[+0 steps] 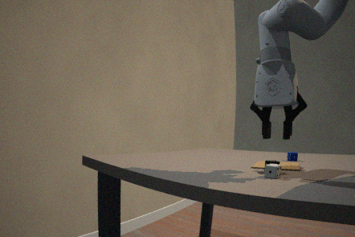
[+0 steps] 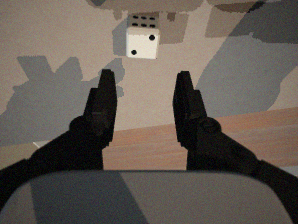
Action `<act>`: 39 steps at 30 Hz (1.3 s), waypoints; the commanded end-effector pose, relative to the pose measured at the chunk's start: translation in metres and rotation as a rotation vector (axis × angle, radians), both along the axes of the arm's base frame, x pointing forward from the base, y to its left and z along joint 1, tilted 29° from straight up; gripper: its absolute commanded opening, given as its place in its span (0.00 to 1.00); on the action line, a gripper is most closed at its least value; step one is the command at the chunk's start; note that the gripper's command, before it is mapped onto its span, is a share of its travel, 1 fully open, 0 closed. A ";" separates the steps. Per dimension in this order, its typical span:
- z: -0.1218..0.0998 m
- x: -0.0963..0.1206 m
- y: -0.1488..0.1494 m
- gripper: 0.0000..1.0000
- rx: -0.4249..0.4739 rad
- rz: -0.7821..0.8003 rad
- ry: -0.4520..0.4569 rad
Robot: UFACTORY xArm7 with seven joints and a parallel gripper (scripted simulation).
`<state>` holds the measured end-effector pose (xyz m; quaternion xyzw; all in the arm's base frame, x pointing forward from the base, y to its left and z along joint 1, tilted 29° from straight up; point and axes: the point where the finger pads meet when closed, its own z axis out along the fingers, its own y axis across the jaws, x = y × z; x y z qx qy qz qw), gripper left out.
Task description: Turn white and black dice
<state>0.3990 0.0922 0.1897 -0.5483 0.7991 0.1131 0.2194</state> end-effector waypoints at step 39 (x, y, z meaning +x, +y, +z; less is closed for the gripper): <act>-0.009 0.004 0.004 0.47 0.000 -0.002 -0.003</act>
